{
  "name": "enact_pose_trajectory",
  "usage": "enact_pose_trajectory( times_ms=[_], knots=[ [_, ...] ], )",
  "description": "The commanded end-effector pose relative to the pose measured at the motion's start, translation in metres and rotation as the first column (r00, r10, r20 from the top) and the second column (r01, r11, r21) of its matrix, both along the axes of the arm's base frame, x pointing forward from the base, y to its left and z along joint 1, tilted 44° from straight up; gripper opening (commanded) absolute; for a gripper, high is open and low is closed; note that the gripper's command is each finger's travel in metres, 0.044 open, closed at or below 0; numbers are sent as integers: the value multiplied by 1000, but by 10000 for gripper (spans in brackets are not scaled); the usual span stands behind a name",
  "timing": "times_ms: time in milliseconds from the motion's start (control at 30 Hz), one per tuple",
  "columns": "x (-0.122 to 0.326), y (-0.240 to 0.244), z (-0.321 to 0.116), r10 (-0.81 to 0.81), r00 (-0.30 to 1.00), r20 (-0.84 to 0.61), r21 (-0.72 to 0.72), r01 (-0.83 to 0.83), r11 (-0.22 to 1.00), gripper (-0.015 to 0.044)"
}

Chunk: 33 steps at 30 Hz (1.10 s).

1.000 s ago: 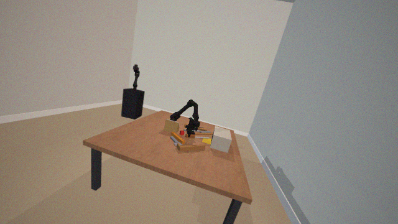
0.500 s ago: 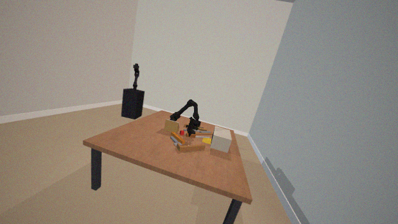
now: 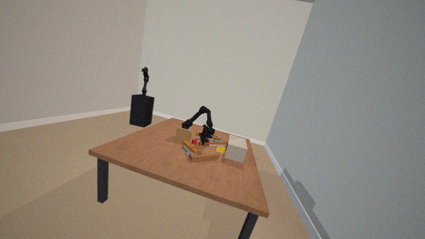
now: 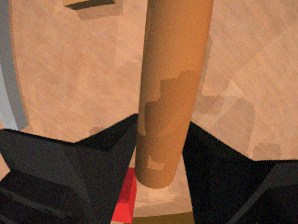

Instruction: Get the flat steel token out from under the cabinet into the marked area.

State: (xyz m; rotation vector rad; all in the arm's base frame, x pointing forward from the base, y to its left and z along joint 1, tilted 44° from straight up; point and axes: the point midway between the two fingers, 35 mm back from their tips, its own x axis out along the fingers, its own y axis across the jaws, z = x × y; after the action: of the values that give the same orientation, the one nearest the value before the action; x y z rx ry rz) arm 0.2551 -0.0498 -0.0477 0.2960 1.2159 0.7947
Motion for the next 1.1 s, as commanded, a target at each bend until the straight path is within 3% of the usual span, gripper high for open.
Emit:
enact_pose_trajectory(
  times_ms=[0,1067],
  knots=[
    [2,2,5,-4,1000,6,-1,4,1000,0],
    [8,29,32,-4,1000,6,0,4,1000,0]
  ],
)
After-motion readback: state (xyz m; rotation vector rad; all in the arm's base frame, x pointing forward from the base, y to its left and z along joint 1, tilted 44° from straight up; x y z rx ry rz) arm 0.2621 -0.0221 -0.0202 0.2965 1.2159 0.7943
